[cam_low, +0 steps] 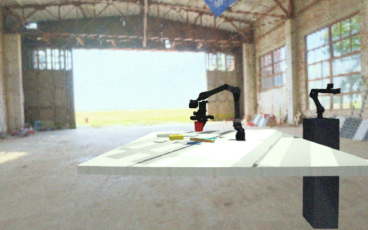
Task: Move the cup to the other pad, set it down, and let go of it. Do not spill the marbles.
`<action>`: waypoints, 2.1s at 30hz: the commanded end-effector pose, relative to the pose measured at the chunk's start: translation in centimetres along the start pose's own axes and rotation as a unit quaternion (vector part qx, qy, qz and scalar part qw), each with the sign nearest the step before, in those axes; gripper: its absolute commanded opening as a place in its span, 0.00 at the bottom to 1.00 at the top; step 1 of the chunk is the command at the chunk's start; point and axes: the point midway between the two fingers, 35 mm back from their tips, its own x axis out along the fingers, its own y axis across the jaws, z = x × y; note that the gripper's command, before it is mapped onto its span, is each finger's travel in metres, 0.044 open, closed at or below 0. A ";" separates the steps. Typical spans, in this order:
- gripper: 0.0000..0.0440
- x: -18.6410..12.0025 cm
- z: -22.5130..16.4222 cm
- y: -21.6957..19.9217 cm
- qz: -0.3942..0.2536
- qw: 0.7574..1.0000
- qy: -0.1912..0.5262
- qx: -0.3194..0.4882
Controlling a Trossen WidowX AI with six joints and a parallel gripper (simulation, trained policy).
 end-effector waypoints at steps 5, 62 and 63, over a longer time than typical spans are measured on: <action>0.00 0.7 0.3 -1.3 0.006 1.000 -0.008 0.014; 0.48 4.0 -1.5 -7.1 0.087 0.992 -0.069 0.063; 0.49 3.9 -1.5 -7.2 0.090 0.991 -0.071 0.063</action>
